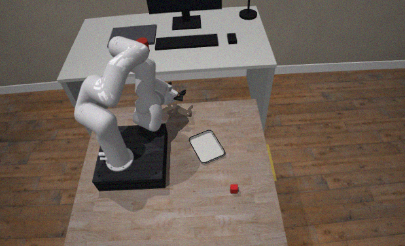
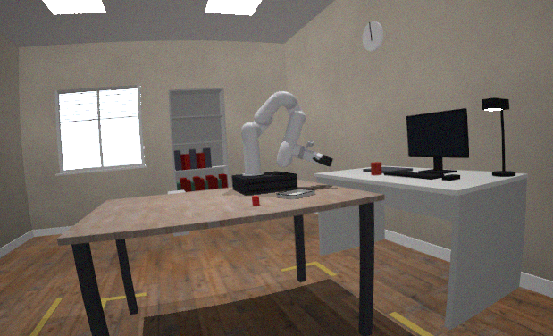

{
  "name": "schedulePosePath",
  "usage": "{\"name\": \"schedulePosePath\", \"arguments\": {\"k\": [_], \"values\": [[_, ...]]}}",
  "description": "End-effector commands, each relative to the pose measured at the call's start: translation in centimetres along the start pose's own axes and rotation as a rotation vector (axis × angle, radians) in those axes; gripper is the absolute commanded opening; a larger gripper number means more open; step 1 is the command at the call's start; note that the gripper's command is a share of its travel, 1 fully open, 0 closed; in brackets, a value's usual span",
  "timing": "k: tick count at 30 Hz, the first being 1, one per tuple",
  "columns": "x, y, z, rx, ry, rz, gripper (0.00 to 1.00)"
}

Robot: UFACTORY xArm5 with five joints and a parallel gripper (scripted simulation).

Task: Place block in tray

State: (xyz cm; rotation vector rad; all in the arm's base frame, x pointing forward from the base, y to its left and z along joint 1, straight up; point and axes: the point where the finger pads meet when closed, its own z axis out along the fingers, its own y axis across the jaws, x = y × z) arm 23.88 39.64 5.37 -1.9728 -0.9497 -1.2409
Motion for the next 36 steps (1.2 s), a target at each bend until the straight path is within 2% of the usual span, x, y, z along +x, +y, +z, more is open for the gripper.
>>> {"name": "schedulePosePath", "arguments": {"k": [1, 17, 18, 26, 32, 34, 36], "values": [[0.1, 0.0, 0.0, 0.000, 0.002, 0.000, 1.00], [0.1, 0.0, 0.0, 0.000, 0.002, 0.000, 1.00], [0.1, 0.0, 0.0, 0.000, 0.002, 0.000, 0.55], [0.2, 0.8, 0.6, -0.018, -0.016, 0.004, 0.55], [0.7, 3.3, 2.1, -0.072, -0.069, 0.019, 0.55], [0.7, 3.3, 2.1, -0.072, -0.069, 0.019, 0.55], [1.0, 4.6, 2.8, -0.100, -0.097, 0.028, 0.55]]}}
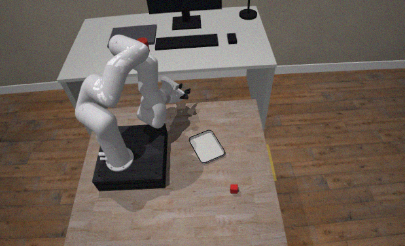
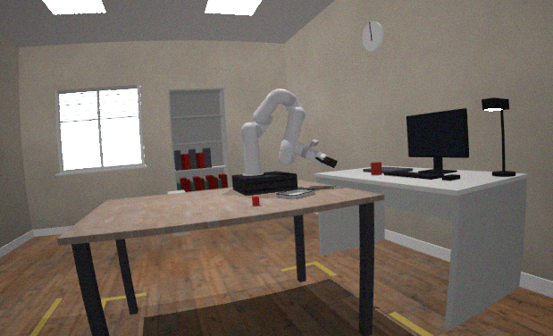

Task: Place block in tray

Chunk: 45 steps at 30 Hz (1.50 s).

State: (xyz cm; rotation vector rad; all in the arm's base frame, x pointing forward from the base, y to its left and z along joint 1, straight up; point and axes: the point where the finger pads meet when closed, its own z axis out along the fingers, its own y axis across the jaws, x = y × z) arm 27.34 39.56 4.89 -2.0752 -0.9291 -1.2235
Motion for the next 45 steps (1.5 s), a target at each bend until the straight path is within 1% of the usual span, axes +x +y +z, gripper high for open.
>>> {"name": "schedulePosePath", "arguments": {"k": [1, 3, 4, 5, 6, 7, 8, 9, 10, 11, 12, 13, 15, 17, 19, 20, 21, 22, 24, 25, 26, 27, 29, 30, 32, 33, 34, 35, 37, 38, 39, 40, 42, 43, 45], "values": [[0.7, 2.3, 1.5, -0.050, -0.054, 0.015, 0.55], [1.1, 4.1, 2.2, -0.084, -0.090, 0.028, 0.55], [1.1, 4.1, 2.2, -0.084, -0.090, 0.028, 0.55], [1.4, 5.1, 2.5, -0.103, -0.110, 0.036, 0.55], [1.4, 5.1, 2.5, -0.103, -0.110, 0.036, 0.55], [1.7, 6.1, 2.8, -0.122, -0.132, 0.044, 0.55], [1.7, 6.1, 2.8, -0.122, -0.132, 0.044, 0.55], [2.0, 7.2, 3.1, -0.143, -0.154, 0.054, 0.55], [2.0, 7.2, 3.1, -0.143, -0.154, 0.054, 0.55], [2.3, 8.4, 3.3, -0.163, -0.178, 0.064, 0.55], [2.3, 8.4, 3.3, -0.163, -0.178, 0.064, 0.55], [2.6, 9.7, 3.4, -0.185, -0.203, 0.076, 0.55], [2.6, 9.7, 3.4, -0.185, -0.203, 0.076, 0.55], [3.3, 12.4, 3.4, -0.229, -0.257, 0.102, 0.55], [3.3, 12.4, 3.4, -0.229, -0.257, 0.102, 0.55], [3.7, 13.8, 3.3, -0.252, -0.285, 0.117, 0.55], [3.7, 13.8, 3.3, -0.252, -0.285, 0.117, 0.55], [4.1, 15.3, 3.0, -0.275, -0.314, 0.134, 0.55], [4.1, 15.3, 3.0, -0.275, -0.314, 0.134, 0.55], [4.5, 16.7, 2.6, -0.297, -0.344, 0.151, 0.55], [4.5, 16.7, 2.6, -0.297, -0.344, 0.151, 0.55], [4.9, 18.2, 2.1, -0.320, -0.375, 0.170, 0.55], [4.9, 18.2, 2.1, -0.320, -0.375, 0.170, 0.55], [5.3, 19.7, 1.5, -0.342, -0.406, 0.189, 0.55], [5.3, 19.7, 1.5, -0.342, -0.406, 0.189, 0.55], [5.7, 21.2, 0.7, -0.364, -0.438, 0.211, 0.55], [5.7, 21.2, 0.7, -0.364, -0.438, 0.211, 0.55], [6.1, 22.6, -0.3, -0.385, -0.470, 0.233, 0.55], [6.1, 22.6, -0.3, -0.385, -0.470, 0.233, 0.55], [6.5, 24.0, -1.3, -0.406, -0.503, 0.257, 0.55], [6.5, 24.0, -1.3, -0.406, -0.503, 0.257, 0.55], [6.9, 25.4, -2.6, -0.426, -0.535, 0.281, 0.55], [6.9, 25.4, -2.6, -0.426, -0.535, 0.281, 0.55], [7.3, 26.6, -3.9, -0.446, -0.568, 0.307, 0.55], [7.3, 26.6, -3.9, -0.446, -0.568, 0.307, 0.55]]}}
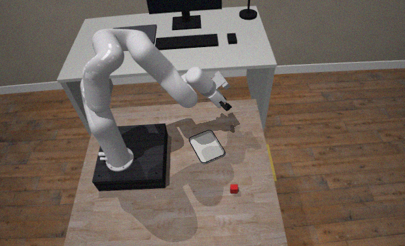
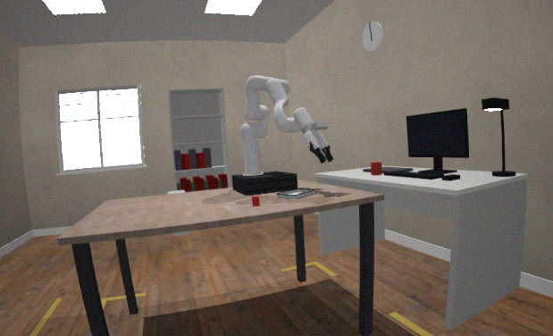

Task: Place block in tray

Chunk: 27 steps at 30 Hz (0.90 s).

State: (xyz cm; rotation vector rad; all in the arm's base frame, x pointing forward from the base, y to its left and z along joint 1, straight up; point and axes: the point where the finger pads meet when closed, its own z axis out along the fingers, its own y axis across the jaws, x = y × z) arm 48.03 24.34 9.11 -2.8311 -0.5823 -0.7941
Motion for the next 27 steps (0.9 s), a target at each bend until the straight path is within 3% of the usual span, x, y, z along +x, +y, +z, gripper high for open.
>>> {"name": "schedulePosePath", "arguments": {"k": [1, 4, 7, 9, 12, 14, 15, 17, 18, 21, 23, 25, 26, 27], "values": [[0.6, 3.6, -1.9, -0.039, -0.088, 0.048, 0.55], [0.6, 3.6, -1.9, -0.039, -0.088, 0.048, 0.55], [0.6, 6.8, -4.2, -0.069, -0.160, 0.097, 0.55], [0.6, 6.8, -4.2, -0.069, -0.160, 0.097, 0.55], [0.1, 9.8, -7.0, -0.094, -0.232, 0.149, 0.55], [0.1, 9.8, -7.0, -0.094, -0.232, 0.149, 0.55], [-0.3, 11.2, -8.5, -0.105, -0.267, 0.175, 0.55], [-0.3, 11.2, -8.5, -0.105, -0.267, 0.175, 0.55], [-0.7, 12.5, -10.1, -0.114, -0.302, 0.202, 0.55], [-0.7, 12.5, -10.1, -0.114, -0.302, 0.202, 0.55], [-1.8, 14.7, -13.4, -0.129, -0.371, 0.255, 0.55], [-1.8, 14.7, -13.4, -0.129, -0.371, 0.255, 0.55], [-2.5, 15.7, -15.2, -0.135, -0.404, 0.281, 0.55], [-2.5, 15.7, -15.2, -0.135, -0.404, 0.281, 0.55]]}}
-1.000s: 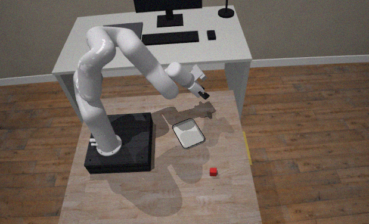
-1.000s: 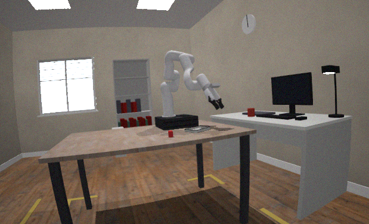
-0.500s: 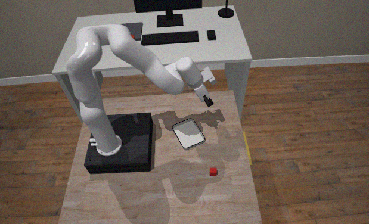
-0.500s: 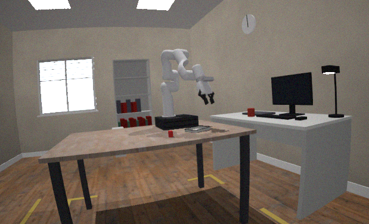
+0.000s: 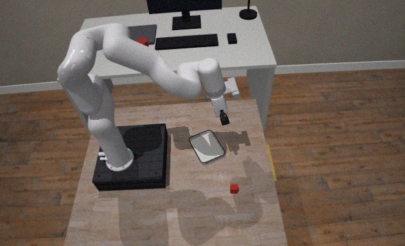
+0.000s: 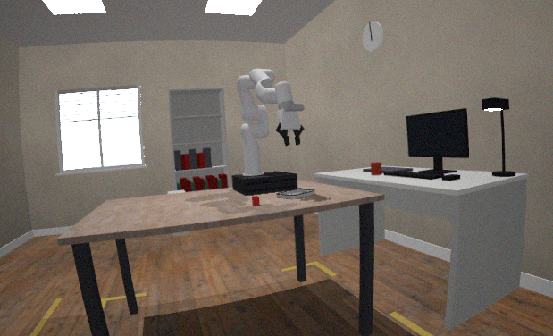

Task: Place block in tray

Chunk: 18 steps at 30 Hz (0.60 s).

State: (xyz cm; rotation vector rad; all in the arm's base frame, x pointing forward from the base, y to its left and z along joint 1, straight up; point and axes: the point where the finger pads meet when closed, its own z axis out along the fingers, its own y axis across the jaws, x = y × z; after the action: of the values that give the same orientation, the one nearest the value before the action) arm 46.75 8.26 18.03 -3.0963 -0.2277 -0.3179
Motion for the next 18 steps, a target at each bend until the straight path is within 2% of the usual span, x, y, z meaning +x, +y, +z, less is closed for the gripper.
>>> {"name": "schedulePosePath", "arguments": {"k": [1, 3, 4, 5, 6, 7, 8, 11, 12, 15, 16, 17, 18], "values": [[-2.4, 3.7, -3.9, -0.015, -0.097, 0.064, 0.55], [-2.4, 3.7, -3.9, -0.015, -0.097, 0.064, 0.55], [-3.5, 4.8, -5.2, -0.018, -0.129, 0.089, 0.55], [-3.5, 4.8, -5.2, -0.018, -0.129, 0.089, 0.55], [-4.6, 5.8, -6.5, -0.020, -0.161, 0.113, 0.55], [-4.6, 5.8, -6.5, -0.020, -0.161, 0.113, 0.55], [-5.8, 6.8, -7.9, -0.021, -0.191, 0.136, 0.55], [-5.8, 6.8, -7.9, -0.021, -0.191, 0.136, 0.55], [-5.7, 7.7, -7.4, -0.021, -0.204, 0.148, 0.55], [-3.2, 10.9, -1.7, -0.022, -0.204, 0.157, 0.55], [-3.2, 10.9, -1.6, -0.022, -0.204, 0.157, 0.55], [-2.8, 11.6, -0.2, -0.022, -0.204, 0.160, 0.55], [-2.6, 11.9, 0.2, -0.022, -0.204, 0.160, 0.55]]}}
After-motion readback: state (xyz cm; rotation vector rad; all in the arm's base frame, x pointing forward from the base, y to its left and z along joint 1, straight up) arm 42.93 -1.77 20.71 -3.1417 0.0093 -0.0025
